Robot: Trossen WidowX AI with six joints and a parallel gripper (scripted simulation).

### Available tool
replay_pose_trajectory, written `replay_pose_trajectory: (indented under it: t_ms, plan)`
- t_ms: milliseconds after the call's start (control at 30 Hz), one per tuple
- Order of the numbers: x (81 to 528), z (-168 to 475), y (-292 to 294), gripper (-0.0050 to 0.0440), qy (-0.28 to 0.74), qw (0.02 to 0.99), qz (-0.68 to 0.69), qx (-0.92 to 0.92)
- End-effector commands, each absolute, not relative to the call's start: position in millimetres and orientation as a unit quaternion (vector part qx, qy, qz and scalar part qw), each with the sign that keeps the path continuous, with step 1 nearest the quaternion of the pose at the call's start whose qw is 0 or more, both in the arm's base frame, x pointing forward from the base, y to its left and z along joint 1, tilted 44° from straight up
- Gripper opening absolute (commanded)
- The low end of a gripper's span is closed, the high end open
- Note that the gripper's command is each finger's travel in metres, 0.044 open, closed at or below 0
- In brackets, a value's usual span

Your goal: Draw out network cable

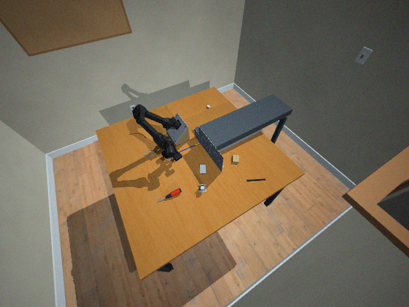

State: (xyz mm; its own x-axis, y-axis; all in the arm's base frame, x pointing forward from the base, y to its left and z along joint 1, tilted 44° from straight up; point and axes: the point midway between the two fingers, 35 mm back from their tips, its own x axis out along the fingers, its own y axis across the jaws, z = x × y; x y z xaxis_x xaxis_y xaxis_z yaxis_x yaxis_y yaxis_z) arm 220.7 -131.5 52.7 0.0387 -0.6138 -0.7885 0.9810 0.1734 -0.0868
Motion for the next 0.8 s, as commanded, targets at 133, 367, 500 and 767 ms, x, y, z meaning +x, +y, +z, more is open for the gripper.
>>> replay_pose_trajectory:
  t_ms: [133, 367, 500, 767]
  plan:
    - [261.3, 57.0, -124.3, -0.0050, 0.355, 0.721, -0.547, 0.236]
    - [293.6, 56.8, -113.6, -0.0050, 0.355, 0.758, -0.504, 0.214]
    - [308.1, 56.5, -107.3, -0.0050, 0.355, 0.774, -0.484, 0.204]
    - [324.8, 52.4, -100.0, -0.0050, 0.372, 0.787, -0.454, 0.191]
